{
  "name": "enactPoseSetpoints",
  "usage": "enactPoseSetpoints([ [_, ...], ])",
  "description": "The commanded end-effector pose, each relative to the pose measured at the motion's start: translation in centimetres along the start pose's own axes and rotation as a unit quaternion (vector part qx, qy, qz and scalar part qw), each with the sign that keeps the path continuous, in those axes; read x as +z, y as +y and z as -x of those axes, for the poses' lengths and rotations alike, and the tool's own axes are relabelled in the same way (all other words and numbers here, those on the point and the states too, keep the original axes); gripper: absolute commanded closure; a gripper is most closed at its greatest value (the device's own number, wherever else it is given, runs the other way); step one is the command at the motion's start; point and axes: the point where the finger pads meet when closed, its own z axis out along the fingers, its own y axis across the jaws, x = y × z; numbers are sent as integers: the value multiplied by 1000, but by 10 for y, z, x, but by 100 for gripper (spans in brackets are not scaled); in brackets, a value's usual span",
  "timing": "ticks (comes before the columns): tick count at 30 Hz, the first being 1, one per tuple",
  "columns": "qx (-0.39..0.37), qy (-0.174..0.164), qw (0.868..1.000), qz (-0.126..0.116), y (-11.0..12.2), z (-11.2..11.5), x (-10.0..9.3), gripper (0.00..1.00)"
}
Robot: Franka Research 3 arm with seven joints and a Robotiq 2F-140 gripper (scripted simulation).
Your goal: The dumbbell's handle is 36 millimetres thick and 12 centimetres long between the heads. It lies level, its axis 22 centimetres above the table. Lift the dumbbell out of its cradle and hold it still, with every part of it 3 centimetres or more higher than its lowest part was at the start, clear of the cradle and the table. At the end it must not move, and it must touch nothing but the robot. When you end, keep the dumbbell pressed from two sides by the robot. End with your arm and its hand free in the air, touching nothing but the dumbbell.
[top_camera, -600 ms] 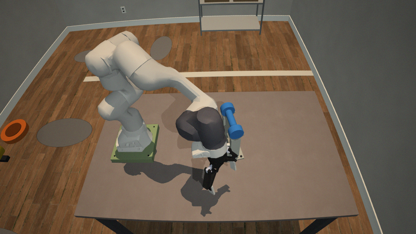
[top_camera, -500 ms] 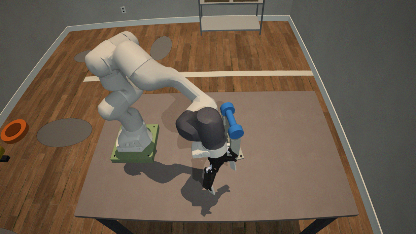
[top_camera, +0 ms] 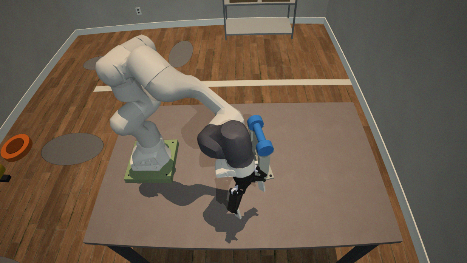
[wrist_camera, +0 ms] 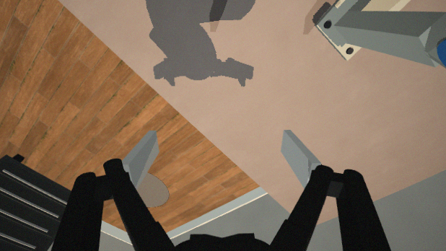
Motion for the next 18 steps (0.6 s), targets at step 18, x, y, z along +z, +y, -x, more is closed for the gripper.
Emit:
enactPoseSetpoints([
  [18, -221, 7, 975, 8, 64, 4, -37, 0],
])
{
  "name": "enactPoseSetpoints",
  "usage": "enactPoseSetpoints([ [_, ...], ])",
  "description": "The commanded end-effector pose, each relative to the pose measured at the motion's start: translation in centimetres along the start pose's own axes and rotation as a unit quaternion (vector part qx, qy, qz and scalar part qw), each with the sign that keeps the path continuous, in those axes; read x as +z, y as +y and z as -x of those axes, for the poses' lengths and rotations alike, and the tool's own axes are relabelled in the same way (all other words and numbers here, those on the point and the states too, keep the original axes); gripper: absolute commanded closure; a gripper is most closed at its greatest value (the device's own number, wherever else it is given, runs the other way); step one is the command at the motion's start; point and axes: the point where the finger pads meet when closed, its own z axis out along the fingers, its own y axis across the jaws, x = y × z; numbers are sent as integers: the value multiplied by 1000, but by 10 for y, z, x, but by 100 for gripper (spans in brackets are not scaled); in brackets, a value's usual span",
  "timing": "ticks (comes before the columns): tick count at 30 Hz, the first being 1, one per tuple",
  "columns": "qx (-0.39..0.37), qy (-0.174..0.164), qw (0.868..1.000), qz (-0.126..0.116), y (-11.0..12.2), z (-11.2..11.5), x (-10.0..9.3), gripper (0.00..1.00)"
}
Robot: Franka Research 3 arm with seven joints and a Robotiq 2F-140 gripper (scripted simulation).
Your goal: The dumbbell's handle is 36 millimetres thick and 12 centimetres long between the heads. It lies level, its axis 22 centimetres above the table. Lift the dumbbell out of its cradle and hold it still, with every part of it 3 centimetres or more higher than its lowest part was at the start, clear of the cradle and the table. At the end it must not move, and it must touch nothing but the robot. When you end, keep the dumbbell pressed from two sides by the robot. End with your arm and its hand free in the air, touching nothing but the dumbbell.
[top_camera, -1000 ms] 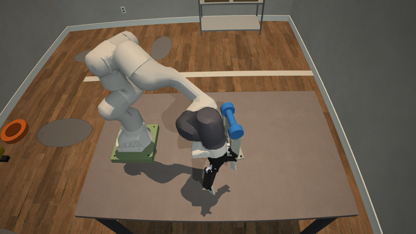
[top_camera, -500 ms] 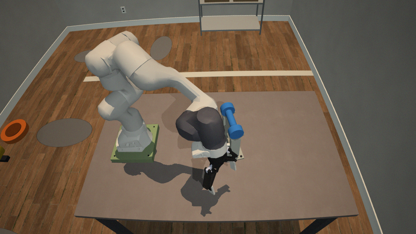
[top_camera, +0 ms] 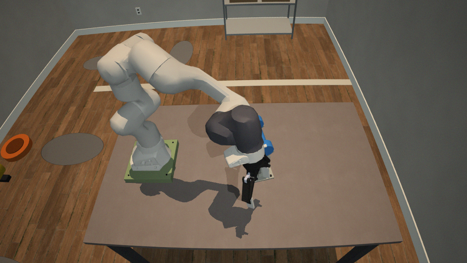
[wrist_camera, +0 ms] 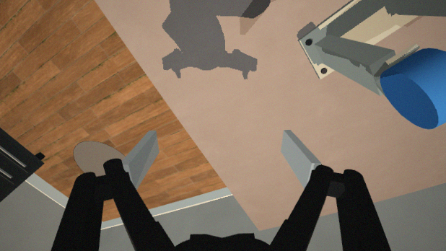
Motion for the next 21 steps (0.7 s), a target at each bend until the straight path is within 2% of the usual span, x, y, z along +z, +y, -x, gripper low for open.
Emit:
enactPoseSetpoints([
  [1, -105, 10, 994, 8, 16, 0, -9, 0],
  [2, -146, 11, 989, 10, 28, 2, -16, 0],
  [4, -146, 11, 989, 10, 28, 2, -16, 0],
  [5, -190, 12, 982, 12, 40, 5, -24, 0],
  [7, -190, 12, 982, 12, 40, 5, -24, 0],
  [8, -234, 12, 972, 14, 54, 6, -33, 0],
  [10, -238, 13, 971, 15, 54, 6, -33, 0],
  [11, -275, 12, 961, 16, 69, 8, -42, 0],
  [12, -288, 13, 957, 17, 69, 8, -42, 0],
  [15, -288, 13, 957, 17, 69, 8, -42, 0],
  [16, -339, 13, 940, 20, 85, 9, -52, 0],
  [18, -342, 14, 939, 20, 85, 9, -52, 0],
  [19, -377, 12, 926, 21, 102, 9, -64, 0],
  [21, -398, 14, 917, 24, 102, 9, -64, 0],
])
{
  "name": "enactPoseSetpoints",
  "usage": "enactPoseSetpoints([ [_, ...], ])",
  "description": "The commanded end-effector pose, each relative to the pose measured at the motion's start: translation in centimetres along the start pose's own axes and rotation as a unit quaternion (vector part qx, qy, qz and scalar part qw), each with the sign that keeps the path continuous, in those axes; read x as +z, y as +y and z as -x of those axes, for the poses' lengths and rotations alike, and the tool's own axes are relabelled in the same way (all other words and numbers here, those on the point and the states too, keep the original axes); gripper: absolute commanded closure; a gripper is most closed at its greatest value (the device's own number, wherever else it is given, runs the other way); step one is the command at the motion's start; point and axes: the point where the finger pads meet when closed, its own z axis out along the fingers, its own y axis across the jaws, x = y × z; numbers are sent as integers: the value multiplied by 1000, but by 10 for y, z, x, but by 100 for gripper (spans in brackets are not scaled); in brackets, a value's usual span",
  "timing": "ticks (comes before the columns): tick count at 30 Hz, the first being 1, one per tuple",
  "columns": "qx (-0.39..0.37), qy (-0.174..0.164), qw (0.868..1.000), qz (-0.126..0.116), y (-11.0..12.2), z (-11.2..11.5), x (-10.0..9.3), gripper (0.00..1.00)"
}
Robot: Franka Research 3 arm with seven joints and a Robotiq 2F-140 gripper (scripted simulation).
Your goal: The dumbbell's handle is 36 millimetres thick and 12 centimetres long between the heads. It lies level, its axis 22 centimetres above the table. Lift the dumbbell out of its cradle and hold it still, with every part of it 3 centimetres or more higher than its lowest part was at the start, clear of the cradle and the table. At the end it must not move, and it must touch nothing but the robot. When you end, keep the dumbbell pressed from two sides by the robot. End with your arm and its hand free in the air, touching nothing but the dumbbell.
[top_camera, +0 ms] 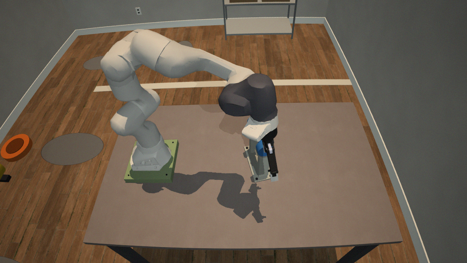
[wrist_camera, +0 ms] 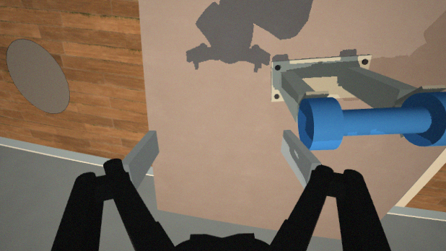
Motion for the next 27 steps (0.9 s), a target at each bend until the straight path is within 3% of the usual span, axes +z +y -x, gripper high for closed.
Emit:
enactPoseSetpoints([
  [1, -115, 7, 993, 18, 11, 1, -5, 0],
  [2, -151, 5, 988, 18, 27, 10, -17, 0],
  [5, -178, 7, 984, 22, 27, 10, -17, 0],
  [6, -210, 4, 977, 21, 44, 19, -30, 0],
  [11, -243, 6, 970, 25, 44, 19, -30, 0],
  [12, -290, 4, 957, 26, 62, 28, -43, 0],
  [15, -311, 4, 950, 29, 62, 28, -43, 0],
  [16, -343, 2, 939, 28, 81, 36, -57, 0],
  [20, -379, 3, 925, 33, 81, 36, -57, 0],
  [21, -412, 0, 911, 31, 101, 42, -72, 0],
  [24, -449, 0, 893, 37, 101, 42, -72, 0],
  [25, -449, 0, 893, 37, 101, 42, -72, 0],
  [26, -478, -2, 878, 35, 123, 48, -88, 0],
  [27, -478, -2, 878, 35, 123, 48, -88, 0],
])
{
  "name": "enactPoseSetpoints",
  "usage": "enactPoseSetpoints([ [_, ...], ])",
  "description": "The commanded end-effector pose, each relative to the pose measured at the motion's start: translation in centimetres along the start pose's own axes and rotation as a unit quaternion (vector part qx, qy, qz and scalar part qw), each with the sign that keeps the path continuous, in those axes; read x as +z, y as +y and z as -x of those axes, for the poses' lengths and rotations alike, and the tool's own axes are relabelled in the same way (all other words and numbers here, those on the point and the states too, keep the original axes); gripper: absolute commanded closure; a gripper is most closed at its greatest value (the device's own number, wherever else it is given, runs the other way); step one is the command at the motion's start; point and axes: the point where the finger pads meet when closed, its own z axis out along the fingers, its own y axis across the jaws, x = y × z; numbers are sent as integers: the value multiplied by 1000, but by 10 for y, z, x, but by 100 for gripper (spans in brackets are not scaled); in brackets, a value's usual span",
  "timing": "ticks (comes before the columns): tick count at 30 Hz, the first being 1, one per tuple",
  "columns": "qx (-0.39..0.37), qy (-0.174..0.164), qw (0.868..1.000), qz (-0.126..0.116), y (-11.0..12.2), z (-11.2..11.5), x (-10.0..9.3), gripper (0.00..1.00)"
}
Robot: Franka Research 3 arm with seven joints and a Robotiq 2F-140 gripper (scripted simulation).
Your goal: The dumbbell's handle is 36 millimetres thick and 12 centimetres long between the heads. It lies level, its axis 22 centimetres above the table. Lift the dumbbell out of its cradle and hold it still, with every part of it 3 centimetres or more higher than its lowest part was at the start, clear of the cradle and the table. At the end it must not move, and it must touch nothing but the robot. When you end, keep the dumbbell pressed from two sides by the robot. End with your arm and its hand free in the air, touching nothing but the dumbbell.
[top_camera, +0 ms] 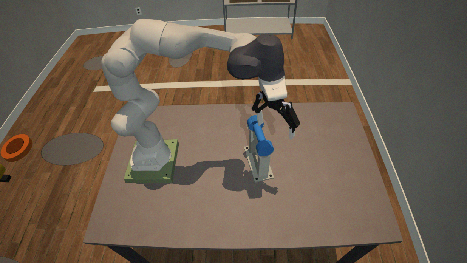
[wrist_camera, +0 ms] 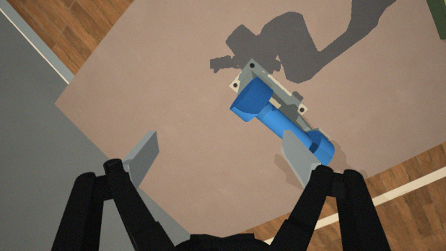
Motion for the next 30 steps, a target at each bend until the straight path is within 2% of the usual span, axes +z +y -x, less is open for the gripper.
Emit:
enactPoseSetpoints([
  [1, -111, -4, 994, 15, 14, 12, -10, 0],
  [2, -150, -5, 988, 20, 14, 12, -10, 0],
  [4, -156, -5, 987, 21, 14, 12, -10, 0],
  [5, -192, -7, 981, 19, 28, 31, -26, 0],
  [8, -234, -8, 972, 24, 28, 31, -26, 0],
  [10, -236, -8, 971, 24, 28, 31, -26, 0],
  [11, -275, -10, 961, 22, 43, 50, -42, 0],
  [14, -316, -12, 948, 27, 43, 50, -42, 0],
  [15, -316, -12, 948, 27, 43, 50, -42, 0],
  [16, -344, -13, 938, 24, 59, 68, -58, 0],
  [18, -344, -13, 938, 24, 59, 68, -58, 0],
  [19, -383, -15, 923, 28, 59, 68, -58, 0],
  [20, -396, -15, 918, 30, 59, 68, -58, 0],
  [21, -396, -15, 918, 30, 59, 68, -58, 0],
  [22, -424, -16, 905, 26, 77, 85, -76, 0],
  [26, -475, -19, 879, 32, 77, 85, -76, 0],
  [27, -475, -19, 879, 32, 77, 85, -76, 0],
  [28, -501, -20, 864, 29, 96, 100, -93, 0],
  [30, -526, -22, 850, 31, 96, 100, -93, 0],
])
